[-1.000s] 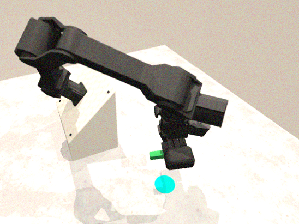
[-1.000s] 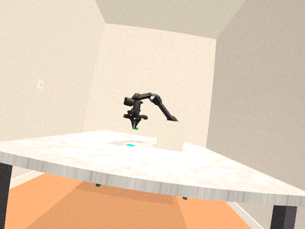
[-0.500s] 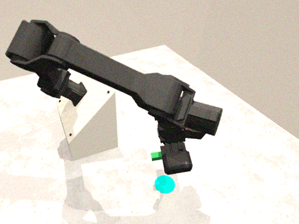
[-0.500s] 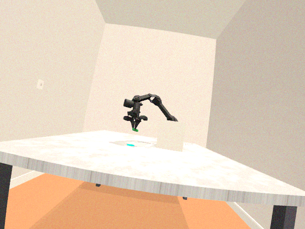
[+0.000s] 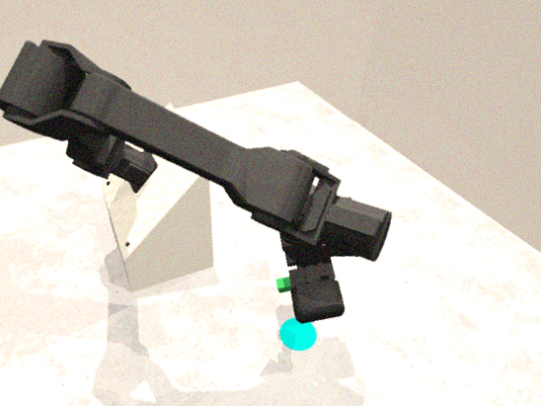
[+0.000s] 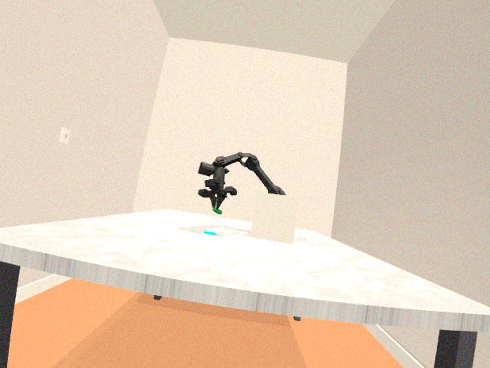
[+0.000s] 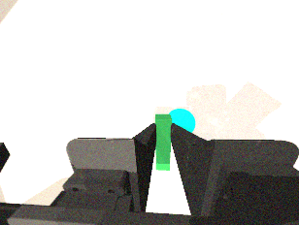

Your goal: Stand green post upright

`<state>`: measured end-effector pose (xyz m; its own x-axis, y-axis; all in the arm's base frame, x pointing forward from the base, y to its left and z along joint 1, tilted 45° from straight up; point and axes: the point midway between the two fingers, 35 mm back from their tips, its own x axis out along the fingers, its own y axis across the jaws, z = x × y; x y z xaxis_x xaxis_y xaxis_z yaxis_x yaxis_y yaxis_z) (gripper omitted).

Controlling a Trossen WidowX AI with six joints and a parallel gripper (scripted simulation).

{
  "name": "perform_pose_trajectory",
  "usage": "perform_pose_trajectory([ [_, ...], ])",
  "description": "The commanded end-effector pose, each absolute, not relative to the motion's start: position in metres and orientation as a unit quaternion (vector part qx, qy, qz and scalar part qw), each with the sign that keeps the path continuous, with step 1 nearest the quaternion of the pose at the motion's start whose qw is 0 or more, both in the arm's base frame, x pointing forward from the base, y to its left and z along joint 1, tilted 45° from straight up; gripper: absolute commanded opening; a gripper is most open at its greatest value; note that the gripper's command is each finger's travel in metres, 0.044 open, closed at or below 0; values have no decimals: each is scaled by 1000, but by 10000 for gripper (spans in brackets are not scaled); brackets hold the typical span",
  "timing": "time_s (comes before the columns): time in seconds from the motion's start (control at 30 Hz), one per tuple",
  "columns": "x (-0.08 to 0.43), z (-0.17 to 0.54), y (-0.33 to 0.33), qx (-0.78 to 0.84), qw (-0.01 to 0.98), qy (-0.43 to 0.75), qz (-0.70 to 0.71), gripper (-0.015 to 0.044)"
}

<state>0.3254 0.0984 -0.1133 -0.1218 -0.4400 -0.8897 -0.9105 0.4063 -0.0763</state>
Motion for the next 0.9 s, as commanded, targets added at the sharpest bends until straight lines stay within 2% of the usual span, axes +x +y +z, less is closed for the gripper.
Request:
perform_pose_trajectory([
  [0.0, 326, -113, 99, -472, 466, 698, 270, 23],
  [0.87, 324, -123, 96, -420, 517, 669, 329, 23],
])
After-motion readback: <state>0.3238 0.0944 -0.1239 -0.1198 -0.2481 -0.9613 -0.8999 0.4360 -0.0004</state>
